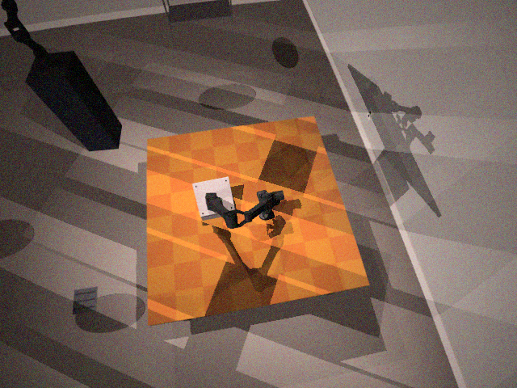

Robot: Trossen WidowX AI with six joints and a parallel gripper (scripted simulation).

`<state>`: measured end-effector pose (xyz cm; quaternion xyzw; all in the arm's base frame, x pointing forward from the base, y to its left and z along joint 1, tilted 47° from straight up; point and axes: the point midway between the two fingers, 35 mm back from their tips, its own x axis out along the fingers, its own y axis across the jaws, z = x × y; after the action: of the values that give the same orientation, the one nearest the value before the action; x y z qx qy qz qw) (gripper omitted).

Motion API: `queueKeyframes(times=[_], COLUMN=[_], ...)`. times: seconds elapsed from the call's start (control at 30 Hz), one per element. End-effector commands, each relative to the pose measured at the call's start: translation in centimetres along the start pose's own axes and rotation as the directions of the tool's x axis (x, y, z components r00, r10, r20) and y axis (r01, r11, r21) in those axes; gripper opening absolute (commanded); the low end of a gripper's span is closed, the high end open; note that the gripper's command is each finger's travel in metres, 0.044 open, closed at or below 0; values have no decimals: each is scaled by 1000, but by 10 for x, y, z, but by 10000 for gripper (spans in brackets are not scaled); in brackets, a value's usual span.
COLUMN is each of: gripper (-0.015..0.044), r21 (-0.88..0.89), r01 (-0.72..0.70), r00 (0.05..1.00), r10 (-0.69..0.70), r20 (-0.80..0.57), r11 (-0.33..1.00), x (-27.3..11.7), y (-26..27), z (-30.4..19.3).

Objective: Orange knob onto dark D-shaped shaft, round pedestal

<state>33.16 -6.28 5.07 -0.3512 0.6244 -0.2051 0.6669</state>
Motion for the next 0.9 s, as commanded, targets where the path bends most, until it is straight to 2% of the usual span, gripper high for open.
queueKeyframes(times=[0.0, 0.87], gripper=[0, 0], r21=[-12, -12], r01=[4, 4], r00=[1000, 1000], r10=[-4, -4], r20=[2, 3], r11=[1000, 1000], x=[0, -1], y=[0, 0], z=[1, 1])
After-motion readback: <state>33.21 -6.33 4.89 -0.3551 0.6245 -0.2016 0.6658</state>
